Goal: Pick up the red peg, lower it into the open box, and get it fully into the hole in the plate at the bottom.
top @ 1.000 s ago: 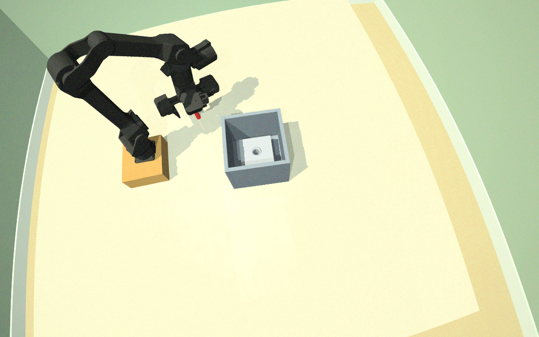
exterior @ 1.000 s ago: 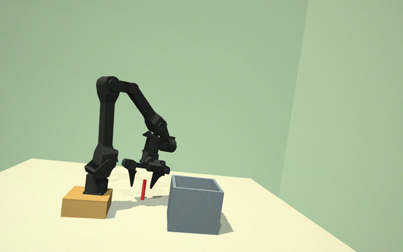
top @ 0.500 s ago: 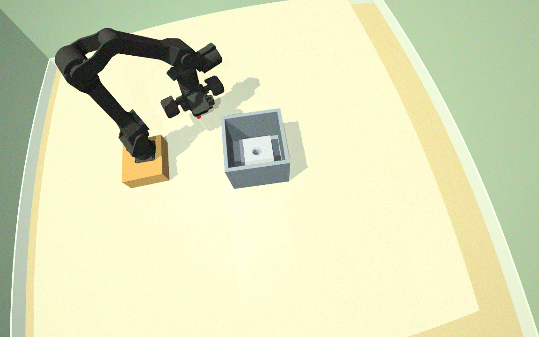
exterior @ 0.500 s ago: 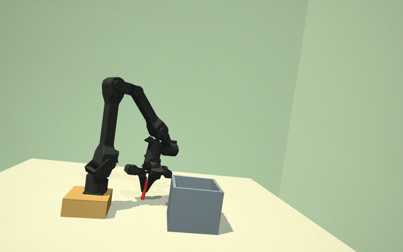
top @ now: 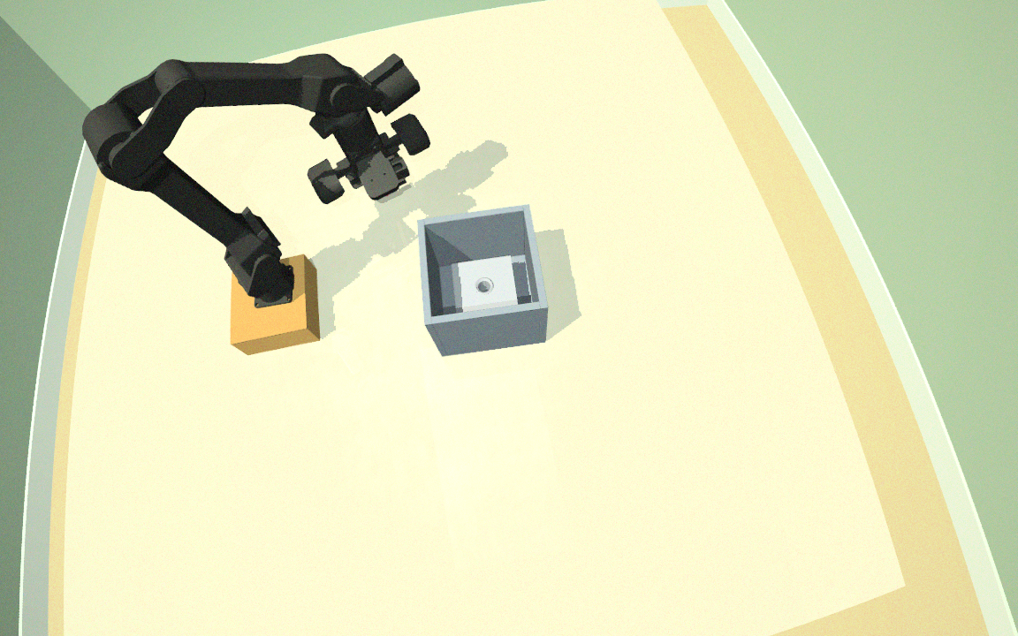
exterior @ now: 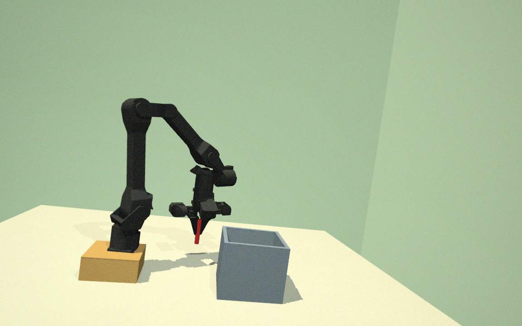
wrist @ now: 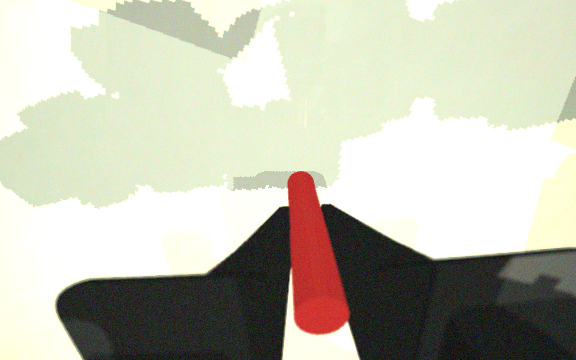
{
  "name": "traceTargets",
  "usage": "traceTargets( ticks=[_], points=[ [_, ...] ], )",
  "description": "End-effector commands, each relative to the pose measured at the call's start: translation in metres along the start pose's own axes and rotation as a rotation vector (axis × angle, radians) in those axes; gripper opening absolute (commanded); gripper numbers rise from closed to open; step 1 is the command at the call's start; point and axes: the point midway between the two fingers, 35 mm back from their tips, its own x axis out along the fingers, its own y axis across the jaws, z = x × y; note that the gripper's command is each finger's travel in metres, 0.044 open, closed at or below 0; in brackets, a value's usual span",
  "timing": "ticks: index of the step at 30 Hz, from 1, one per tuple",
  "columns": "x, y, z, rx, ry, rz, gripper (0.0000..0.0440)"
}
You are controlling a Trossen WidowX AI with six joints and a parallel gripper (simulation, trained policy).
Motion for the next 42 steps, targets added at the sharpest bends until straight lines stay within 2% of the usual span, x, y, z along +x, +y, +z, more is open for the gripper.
traceTargets(
  ticks=[1, 13, 23, 31, 42],
  points=[
    [-0.012, 0.007, -0.001, 0.003, 0.014, 0.038, 0.0000],
    [-0.071, 0.030, 0.013, -0.019, -0.004, 0.180, 0.0000],
    [-0.115, 0.040, 0.045, -0.003, -0.075, 0.255, 0.0000],
    [-0.131, 0.041, 0.077, 0.035, -0.140, 0.259, 0.0000],
    [-0.137, 0.037, 0.115, 0.085, -0.190, 0.218, 0.0000]
  ],
)
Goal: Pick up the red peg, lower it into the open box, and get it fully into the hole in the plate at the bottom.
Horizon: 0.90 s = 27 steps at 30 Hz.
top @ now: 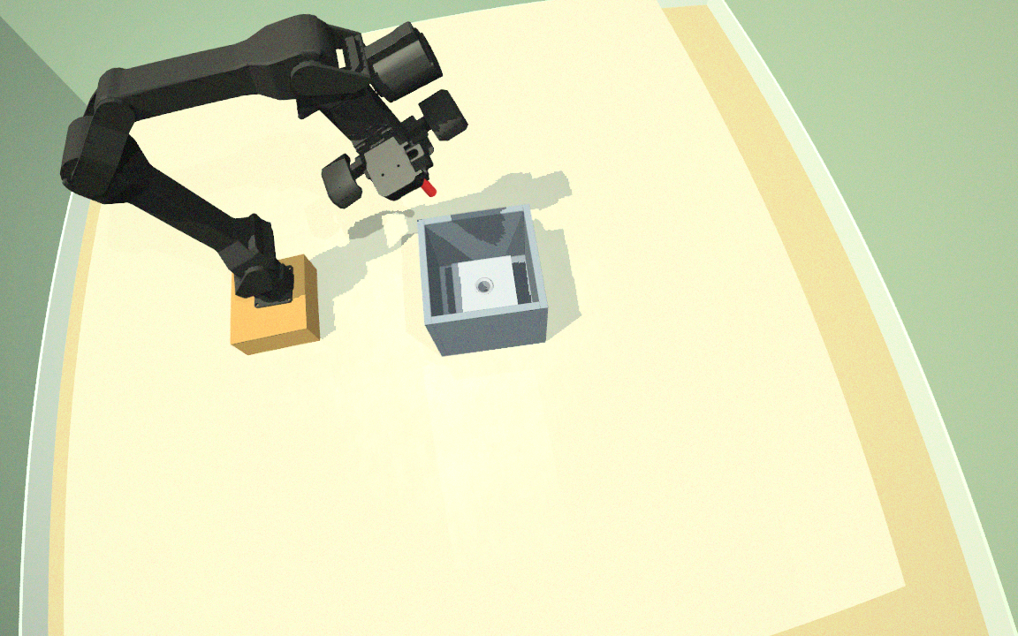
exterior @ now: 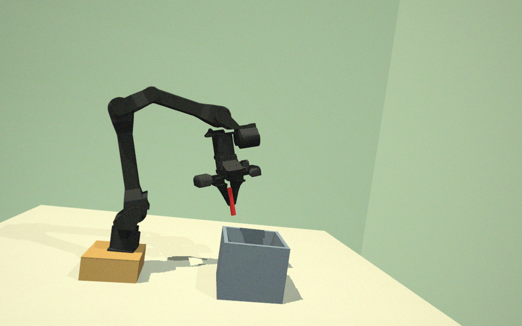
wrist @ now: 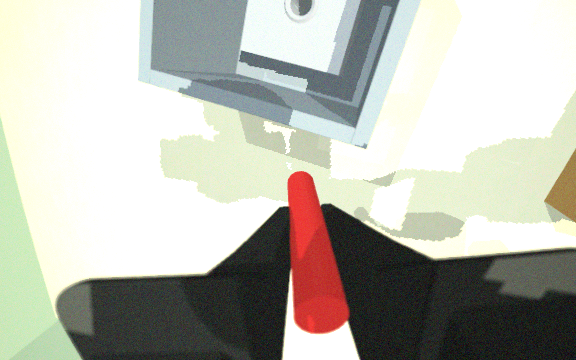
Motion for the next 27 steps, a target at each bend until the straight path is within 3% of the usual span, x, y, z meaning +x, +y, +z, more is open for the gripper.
traceTargets(
  ticks=[1, 27],
  points=[
    [0.003, 0.000, 0.009, 0.003, -0.011, -0.021, 0.0000],
    [0.033, 0.000, 0.078, 0.048, -0.020, -0.124, 0.0000]
  ],
)
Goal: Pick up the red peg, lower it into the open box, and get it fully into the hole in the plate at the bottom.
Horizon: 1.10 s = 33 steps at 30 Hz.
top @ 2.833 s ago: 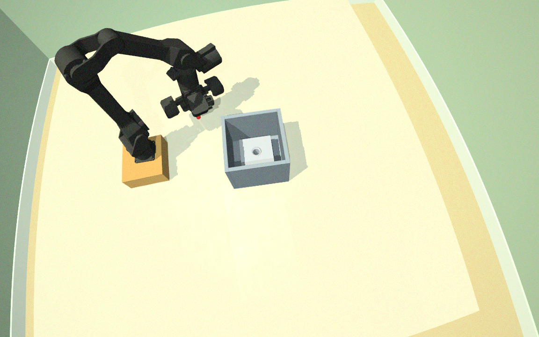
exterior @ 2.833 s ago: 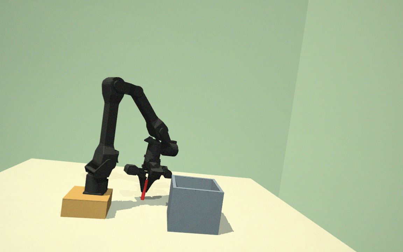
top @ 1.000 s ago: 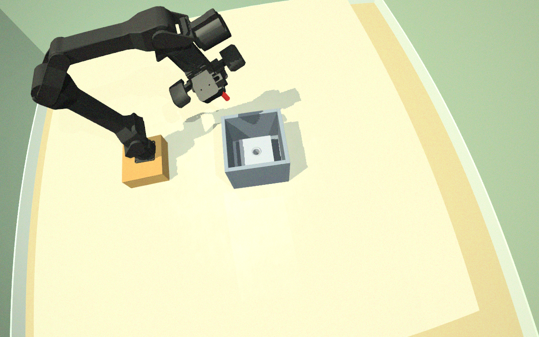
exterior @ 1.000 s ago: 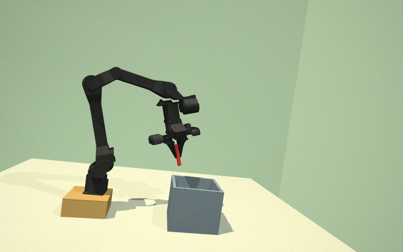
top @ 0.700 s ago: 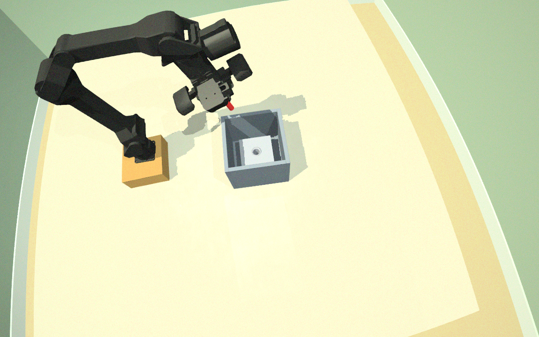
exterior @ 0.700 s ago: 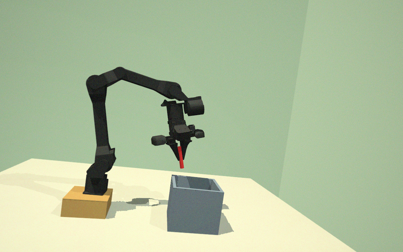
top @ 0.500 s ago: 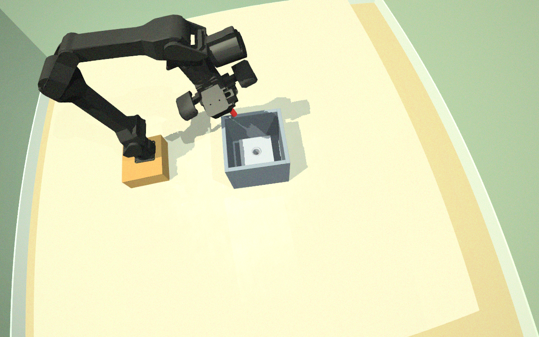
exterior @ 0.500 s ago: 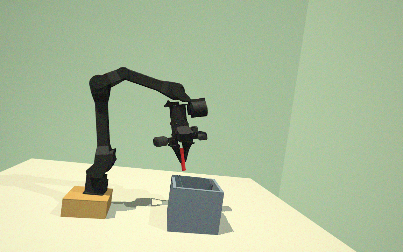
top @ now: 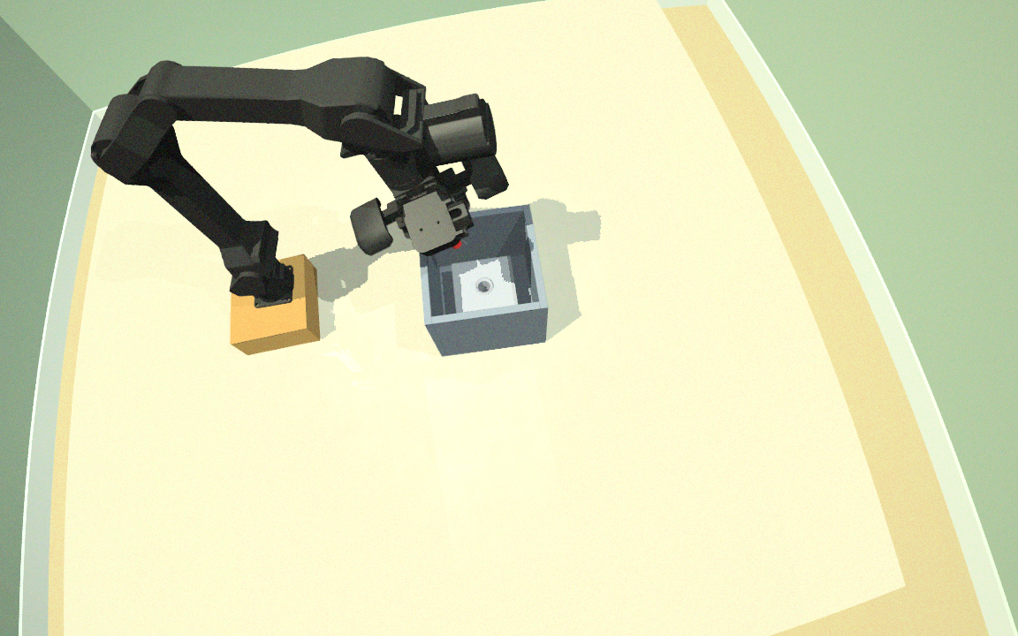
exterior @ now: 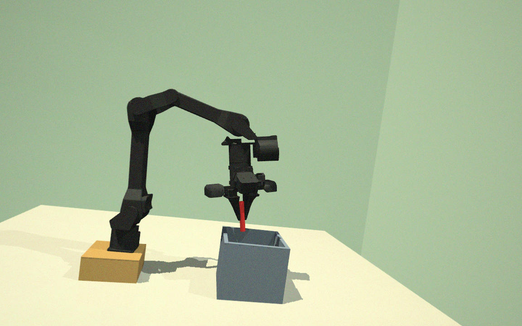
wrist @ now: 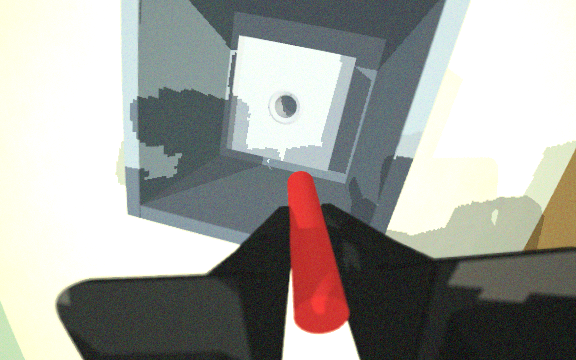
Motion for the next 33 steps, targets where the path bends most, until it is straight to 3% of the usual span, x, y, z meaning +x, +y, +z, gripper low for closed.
traceTargets(
  ticks=[1, 33],
  points=[
    [0.009, 0.000, 0.005, -0.003, 0.008, -0.017, 0.0000],
    [0.095, 0.009, 0.031, -0.074, 0.062, -0.063, 0.0001]
  ],
)
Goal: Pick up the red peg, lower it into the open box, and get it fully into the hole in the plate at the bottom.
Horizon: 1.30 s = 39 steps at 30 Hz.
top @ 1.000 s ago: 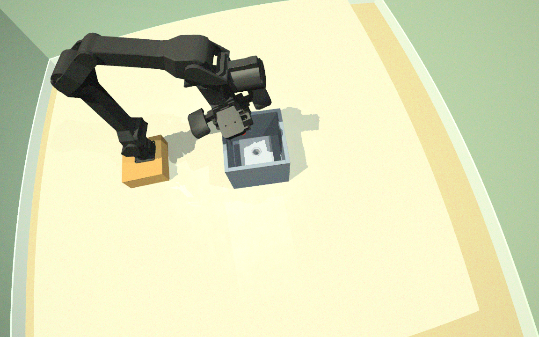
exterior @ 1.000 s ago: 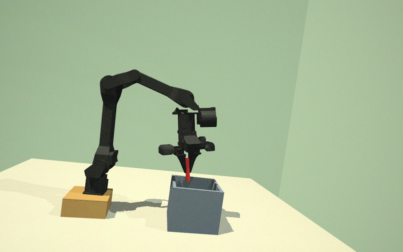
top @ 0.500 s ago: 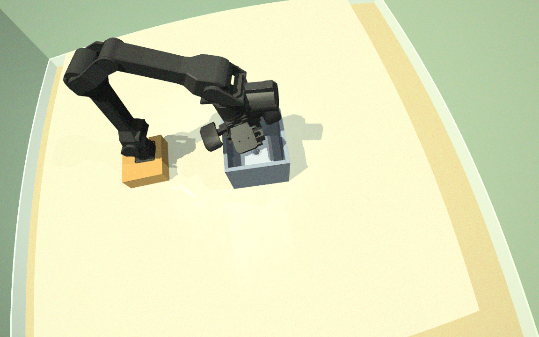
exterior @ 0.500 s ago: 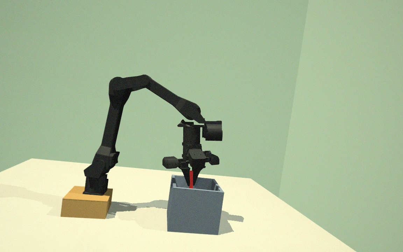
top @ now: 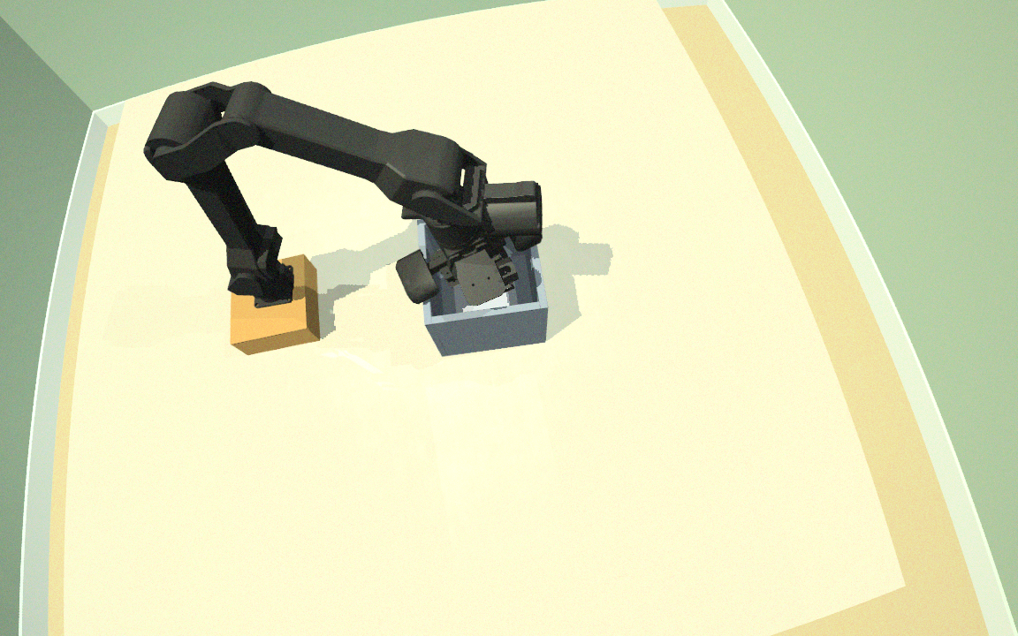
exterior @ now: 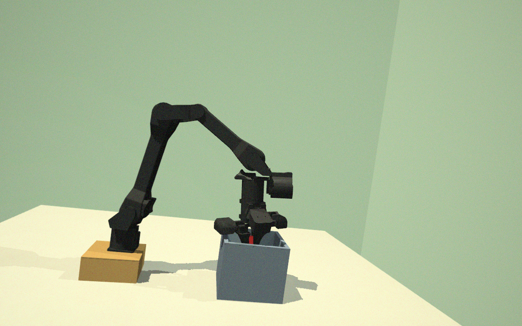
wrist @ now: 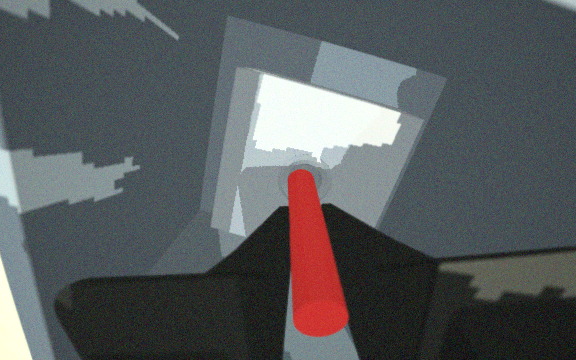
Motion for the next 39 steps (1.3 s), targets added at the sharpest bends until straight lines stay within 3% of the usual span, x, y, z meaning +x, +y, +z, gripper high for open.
traceTargets(
  ticks=[1, 6, 9, 11, 39],
  points=[
    [0.009, -0.001, -0.001, -0.015, 0.010, -0.017, 0.0018],
    [0.015, -0.001, 0.002, -0.033, 0.013, -0.036, 0.0099],
    [0.014, 0.001, -0.002, -0.032, 0.037, -0.041, 0.0106],
    [0.011, 0.002, 0.000, -0.026, 0.051, -0.031, 0.0134],
    [-0.066, 0.037, 0.021, 0.033, 0.244, 0.200, 0.0236]
  ],
)
